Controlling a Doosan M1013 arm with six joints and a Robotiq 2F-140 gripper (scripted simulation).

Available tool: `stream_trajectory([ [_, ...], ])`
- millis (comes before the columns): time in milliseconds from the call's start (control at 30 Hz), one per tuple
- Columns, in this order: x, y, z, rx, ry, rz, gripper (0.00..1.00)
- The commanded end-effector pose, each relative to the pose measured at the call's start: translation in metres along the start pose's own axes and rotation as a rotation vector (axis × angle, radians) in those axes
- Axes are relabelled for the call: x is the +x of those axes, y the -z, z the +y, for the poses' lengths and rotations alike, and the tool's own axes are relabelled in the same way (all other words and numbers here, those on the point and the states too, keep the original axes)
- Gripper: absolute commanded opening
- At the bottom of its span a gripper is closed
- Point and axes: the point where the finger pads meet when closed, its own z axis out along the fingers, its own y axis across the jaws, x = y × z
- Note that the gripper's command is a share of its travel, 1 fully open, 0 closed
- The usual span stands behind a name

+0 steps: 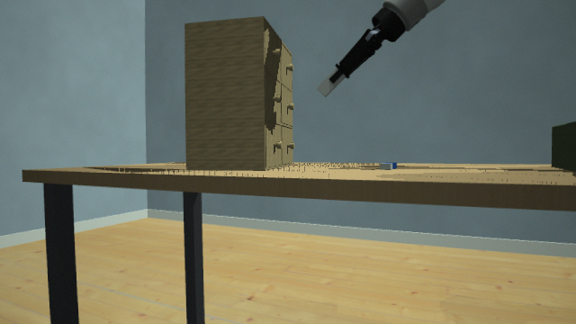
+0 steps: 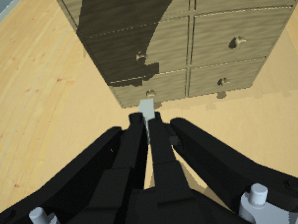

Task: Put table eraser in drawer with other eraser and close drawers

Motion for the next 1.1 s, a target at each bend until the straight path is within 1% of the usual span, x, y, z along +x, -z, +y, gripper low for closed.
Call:
stream_trajectory([
  [0,-0.0039,-0.0026,-0.0023,-0.016,0.028,0.278,0.0],
  [100,-0.004,-0.0026,-0.0023,-0.012,0.031,0.315,0.0],
  [133,-0.004,-0.0026,-0.0023,-0.012,0.032,0.331,0.2],
  [300,-0.004,-0.0026,-0.0023,-0.025,0.042,0.423,0.2],
  [1067,-0.0024,-0.0057,-0.0022,-0.025,0.042,0.423,0.2],
])
